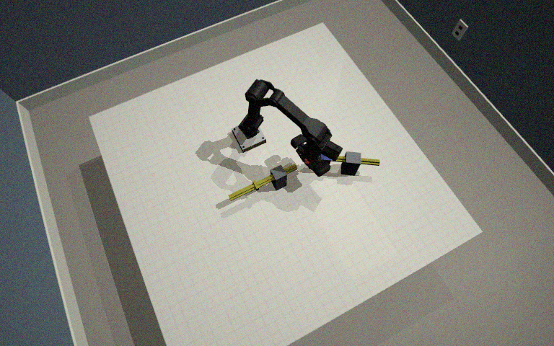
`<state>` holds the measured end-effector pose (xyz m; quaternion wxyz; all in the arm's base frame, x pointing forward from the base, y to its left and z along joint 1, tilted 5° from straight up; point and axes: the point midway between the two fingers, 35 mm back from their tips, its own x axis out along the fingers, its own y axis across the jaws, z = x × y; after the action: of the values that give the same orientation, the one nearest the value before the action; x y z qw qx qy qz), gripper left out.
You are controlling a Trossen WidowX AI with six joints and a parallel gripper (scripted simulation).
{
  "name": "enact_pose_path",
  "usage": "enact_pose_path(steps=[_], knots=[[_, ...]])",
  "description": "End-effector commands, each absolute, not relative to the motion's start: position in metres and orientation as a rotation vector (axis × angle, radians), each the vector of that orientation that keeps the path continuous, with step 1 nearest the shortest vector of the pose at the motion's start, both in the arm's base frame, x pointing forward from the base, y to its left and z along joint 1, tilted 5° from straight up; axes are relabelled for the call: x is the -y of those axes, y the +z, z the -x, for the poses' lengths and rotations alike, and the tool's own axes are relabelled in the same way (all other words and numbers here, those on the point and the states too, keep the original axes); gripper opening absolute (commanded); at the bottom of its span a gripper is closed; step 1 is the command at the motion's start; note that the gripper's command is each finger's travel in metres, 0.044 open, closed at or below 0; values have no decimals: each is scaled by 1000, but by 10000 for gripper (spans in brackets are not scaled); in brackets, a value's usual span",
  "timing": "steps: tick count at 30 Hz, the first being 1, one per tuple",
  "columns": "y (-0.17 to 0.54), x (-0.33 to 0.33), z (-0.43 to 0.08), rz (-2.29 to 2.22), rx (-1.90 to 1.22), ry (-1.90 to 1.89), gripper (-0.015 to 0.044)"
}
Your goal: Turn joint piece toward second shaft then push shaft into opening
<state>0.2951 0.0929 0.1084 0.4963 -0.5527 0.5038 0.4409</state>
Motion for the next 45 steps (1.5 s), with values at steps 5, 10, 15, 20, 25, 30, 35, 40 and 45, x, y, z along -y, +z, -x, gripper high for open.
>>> enact_pose_path(steps=[5, 10, 15, 20, 25, 30, 35, 40, 45], knots=[[102, -91, -294, 1212, -1147, 1104, 0], [98, -90, -293, 1138, -1101, 1121, 0], [95, -90, -292, 1065, -1052, 1135, 0], [92, -90, -291, 1020, -1022, 1142, 0], [91, -90, -291, 999, -1008, 1146, 0], [91, -90, -291, 990, -1001, 1147, 0], [91, -90, -291, 989, -1001, 1147, 0], [91, -90, -291, 986, -999, 1148, 0], [91, -90, -291, 986, -999, 1148, 0]])
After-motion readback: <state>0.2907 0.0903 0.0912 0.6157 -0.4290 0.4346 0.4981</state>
